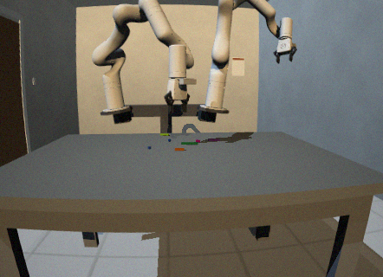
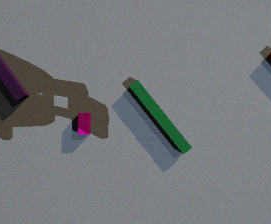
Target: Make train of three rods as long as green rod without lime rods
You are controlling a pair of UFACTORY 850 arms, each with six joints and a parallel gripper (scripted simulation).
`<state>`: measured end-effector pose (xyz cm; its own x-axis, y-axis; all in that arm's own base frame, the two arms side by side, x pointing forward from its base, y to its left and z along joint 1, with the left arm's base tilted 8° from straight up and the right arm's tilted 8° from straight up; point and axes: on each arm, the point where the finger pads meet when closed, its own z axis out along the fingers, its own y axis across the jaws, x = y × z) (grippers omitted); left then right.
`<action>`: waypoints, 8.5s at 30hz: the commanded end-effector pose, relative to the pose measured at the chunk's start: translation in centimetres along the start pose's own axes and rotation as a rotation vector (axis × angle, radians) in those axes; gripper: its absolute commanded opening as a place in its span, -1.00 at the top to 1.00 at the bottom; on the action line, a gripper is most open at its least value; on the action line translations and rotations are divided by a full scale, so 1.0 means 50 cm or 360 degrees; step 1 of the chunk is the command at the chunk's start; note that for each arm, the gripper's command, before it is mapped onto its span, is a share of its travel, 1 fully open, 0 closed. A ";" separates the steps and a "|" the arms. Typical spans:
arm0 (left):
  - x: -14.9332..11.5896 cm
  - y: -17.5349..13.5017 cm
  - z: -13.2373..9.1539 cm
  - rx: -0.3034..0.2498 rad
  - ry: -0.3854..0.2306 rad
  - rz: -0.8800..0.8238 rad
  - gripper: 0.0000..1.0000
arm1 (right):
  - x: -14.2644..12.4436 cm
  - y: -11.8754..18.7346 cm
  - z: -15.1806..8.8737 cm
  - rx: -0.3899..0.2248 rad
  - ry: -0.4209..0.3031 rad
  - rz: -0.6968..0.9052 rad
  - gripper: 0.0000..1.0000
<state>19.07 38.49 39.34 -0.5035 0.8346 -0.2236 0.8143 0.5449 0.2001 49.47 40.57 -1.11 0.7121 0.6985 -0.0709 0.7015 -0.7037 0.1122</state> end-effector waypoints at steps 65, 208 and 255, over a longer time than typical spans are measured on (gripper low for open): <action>0.097 -0.238 -0.335 0.0361 0.0451 0.1010 -1.00 | 0.005 0.001 0.058 -0.0004 0.0003 -0.1427 -1.00; 0.097 -0.238 -0.335 0.0361 0.0451 0.1010 -1.00 | 0.003 0.000 0.158 -0.0006 0.0000 -0.3754 -1.00; 0.097 -0.238 -0.335 0.0361 0.0451 0.1010 -1.00 | 0.067 0.059 0.158 -0.0006 -0.0010 -0.5731 -1.00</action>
<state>2.07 37.40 51.78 0.0547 0.9900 0.1297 0.9985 -0.0552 0.0001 53.61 39.72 -9.00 -0.4516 -0.8867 0.0993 -0.8905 0.4409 -0.1125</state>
